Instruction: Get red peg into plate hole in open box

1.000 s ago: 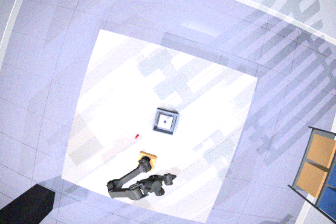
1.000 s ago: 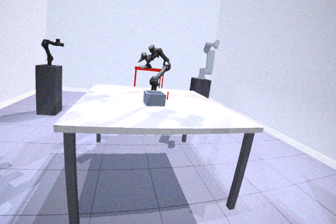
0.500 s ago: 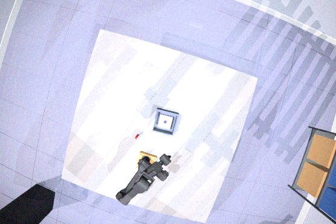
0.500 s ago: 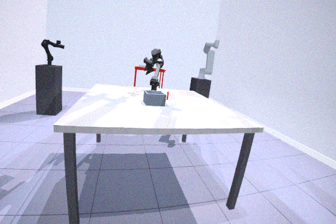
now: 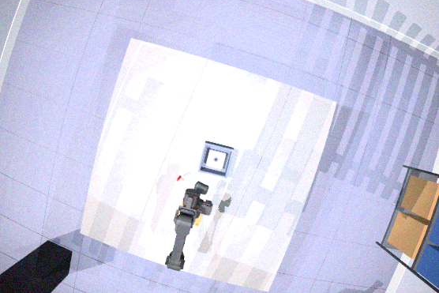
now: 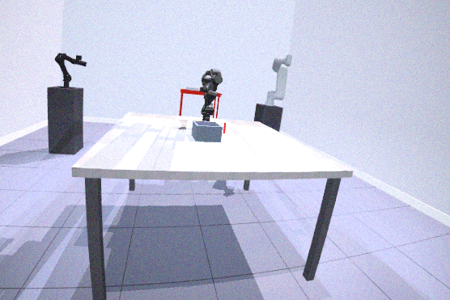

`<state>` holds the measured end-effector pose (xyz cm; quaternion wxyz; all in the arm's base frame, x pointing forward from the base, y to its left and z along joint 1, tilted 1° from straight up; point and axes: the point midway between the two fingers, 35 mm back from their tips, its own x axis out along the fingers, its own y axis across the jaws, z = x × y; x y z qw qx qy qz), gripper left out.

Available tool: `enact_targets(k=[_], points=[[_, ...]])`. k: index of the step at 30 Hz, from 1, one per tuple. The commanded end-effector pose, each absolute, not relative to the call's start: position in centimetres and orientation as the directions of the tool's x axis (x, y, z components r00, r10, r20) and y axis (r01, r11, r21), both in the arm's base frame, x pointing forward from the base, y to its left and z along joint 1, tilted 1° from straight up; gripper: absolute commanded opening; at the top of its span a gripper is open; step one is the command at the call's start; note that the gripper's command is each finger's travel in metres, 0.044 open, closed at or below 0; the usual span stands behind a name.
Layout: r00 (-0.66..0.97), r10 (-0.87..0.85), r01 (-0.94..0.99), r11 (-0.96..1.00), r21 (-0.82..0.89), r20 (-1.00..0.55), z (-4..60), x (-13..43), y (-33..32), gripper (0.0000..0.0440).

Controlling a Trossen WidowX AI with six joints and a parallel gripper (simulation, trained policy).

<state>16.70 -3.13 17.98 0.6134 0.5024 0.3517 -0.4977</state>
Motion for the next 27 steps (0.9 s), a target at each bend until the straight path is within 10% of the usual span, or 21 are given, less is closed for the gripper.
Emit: enact_targets(k=[1, 27], points=[[0.211, -0.208, 0.977, 0.066, 0.201, -0.955, 16.2, 17.1, -0.7, 0.0440], [0.147, -0.048, 0.896, 0.430, 0.112, -0.988, 6.0, 17.4, 9.8, 0.0440]])
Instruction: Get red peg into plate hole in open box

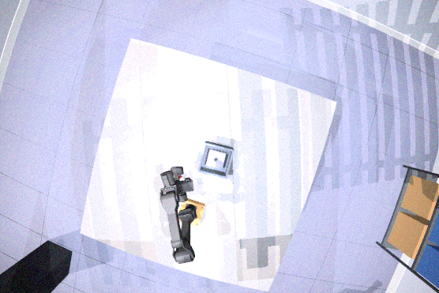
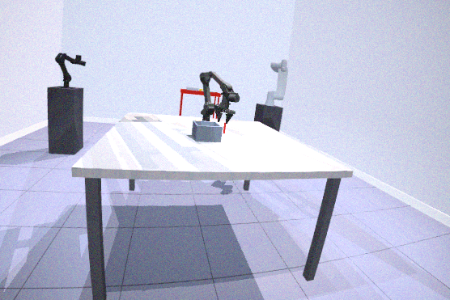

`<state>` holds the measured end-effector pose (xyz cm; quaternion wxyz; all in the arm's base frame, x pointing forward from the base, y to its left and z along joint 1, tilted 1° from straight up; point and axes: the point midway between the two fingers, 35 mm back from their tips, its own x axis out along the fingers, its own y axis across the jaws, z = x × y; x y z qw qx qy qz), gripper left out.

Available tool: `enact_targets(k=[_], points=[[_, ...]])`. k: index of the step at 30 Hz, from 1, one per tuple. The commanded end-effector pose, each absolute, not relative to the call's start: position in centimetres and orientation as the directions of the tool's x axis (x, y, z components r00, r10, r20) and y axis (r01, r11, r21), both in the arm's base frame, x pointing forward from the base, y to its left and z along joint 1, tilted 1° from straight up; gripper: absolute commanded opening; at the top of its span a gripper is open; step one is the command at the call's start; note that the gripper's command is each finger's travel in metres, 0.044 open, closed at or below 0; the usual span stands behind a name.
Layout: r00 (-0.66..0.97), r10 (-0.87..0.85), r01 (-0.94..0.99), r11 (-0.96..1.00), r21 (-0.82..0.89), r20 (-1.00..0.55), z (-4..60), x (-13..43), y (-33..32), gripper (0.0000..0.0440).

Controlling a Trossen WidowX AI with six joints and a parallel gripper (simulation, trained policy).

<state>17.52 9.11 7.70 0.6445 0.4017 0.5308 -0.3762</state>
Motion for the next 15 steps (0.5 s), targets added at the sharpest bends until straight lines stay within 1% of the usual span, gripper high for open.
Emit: enact_targets(k=[1, 9, 11, 15], points=[[0.151, -0.042, 0.892, 0.436, 0.118, -0.988, 5.5, 17.4, 10.0, 0.0440], [0.169, -0.008, 0.879, 0.453, 0.147, -0.986, 2.5, 17.5, 10.9, 0.0435], [0.164, -0.003, 0.881, 0.450, 0.145, -0.987, 1.9, 17.4, 11.0, 0.0409], [0.134, 0.001, 0.888, 0.444, 0.120, -0.991, 1.3, 17.0, 11.0, 0.0316]])
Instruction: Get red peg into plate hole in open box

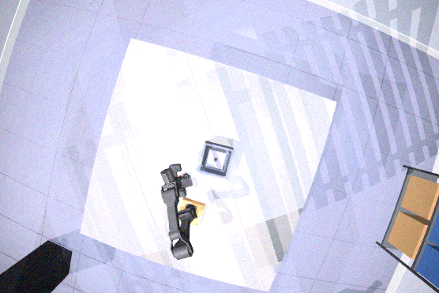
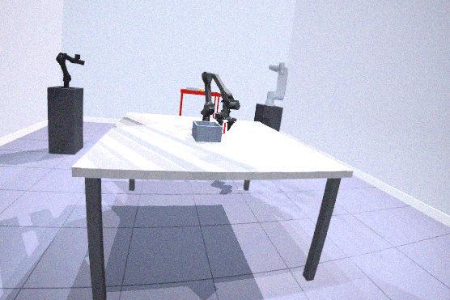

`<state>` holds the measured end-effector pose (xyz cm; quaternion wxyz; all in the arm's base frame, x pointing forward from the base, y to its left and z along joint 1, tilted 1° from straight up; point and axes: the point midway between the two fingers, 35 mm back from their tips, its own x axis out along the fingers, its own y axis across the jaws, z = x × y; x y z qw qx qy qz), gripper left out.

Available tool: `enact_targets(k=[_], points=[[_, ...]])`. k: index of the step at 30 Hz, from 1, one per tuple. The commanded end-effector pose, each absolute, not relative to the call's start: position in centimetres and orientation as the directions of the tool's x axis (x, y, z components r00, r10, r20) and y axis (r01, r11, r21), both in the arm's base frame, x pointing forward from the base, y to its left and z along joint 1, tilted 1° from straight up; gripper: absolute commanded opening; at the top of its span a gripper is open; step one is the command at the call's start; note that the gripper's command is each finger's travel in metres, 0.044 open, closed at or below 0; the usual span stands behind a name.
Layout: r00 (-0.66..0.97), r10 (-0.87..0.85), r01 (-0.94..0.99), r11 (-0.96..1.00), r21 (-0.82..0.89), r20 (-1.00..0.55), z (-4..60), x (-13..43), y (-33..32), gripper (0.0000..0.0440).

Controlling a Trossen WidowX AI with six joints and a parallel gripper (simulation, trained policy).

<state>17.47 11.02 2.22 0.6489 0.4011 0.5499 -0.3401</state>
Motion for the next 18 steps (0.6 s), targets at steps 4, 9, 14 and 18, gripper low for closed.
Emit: enact_targets(k=[4, 9, 14, 18], points=[[0.104, 0.017, 0.887, 0.451, 0.101, -0.994, 1.3, 16.8, 11.1, 0.0211], [0.070, 0.043, 0.883, 0.463, 0.082, -0.997, 1.4, 16.7, 11.3, 0.0080], [0.060, 0.057, 0.877, 0.475, 0.080, -0.997, 1.7, 17.0, 11.2, 0.0000], [0.112, 0.039, 0.858, 0.501, 0.116, -0.993, 2.8, 18.0, 10.9, 0.0000]])
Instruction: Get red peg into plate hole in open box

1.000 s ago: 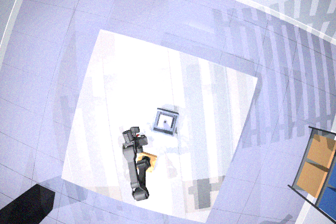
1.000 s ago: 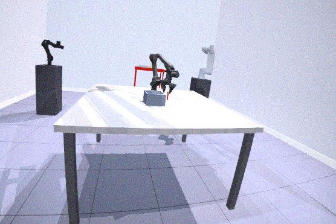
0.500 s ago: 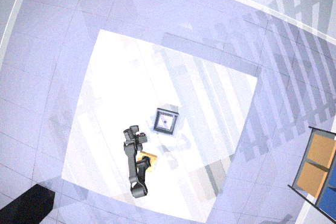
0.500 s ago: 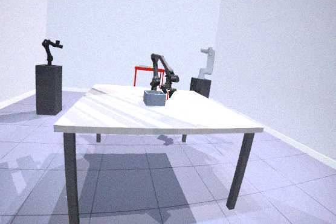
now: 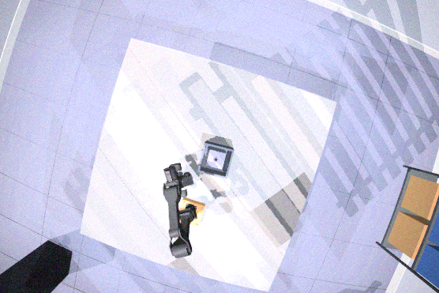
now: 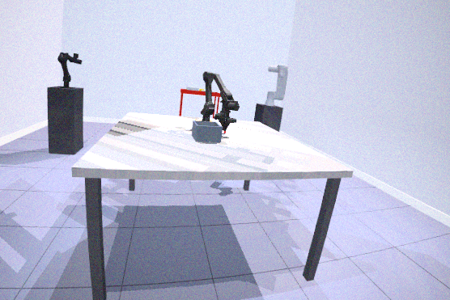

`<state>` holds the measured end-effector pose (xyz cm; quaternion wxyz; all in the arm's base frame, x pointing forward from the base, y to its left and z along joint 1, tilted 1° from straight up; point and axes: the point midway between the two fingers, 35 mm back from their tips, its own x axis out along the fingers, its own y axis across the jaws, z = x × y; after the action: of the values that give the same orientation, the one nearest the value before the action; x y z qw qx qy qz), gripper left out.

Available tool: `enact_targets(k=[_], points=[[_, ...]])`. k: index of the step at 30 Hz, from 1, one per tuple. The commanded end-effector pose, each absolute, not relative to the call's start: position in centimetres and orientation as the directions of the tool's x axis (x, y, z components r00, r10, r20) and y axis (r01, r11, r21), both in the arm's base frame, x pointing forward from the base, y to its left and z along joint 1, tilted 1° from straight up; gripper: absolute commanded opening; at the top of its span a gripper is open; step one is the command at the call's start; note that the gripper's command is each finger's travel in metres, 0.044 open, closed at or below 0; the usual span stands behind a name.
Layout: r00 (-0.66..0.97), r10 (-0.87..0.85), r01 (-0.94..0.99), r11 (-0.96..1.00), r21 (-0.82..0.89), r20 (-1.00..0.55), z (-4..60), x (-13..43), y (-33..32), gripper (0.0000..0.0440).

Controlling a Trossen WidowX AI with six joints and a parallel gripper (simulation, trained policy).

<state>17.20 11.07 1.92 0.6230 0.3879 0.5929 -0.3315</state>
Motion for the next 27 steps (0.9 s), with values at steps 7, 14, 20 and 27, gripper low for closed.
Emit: enact_targets(k=[7, 14, 20, 27], points=[[0.181, 0.006, 0.822, 0.548, 0.155, -0.983, 5.0, 19.3, 10.0, 0.0000], [0.249, -0.025, 0.788, 0.586, 0.188, -0.968, 7.7, 20.9, 9.1, 0.0000], [0.296, -0.050, 0.772, 0.601, 0.208, -0.954, 10.2, 22.5, 8.0, 0.0000], [0.335, -0.085, 0.768, 0.602, 0.220, -0.938, 12.5, 24.6, 6.2, 0.0000]])
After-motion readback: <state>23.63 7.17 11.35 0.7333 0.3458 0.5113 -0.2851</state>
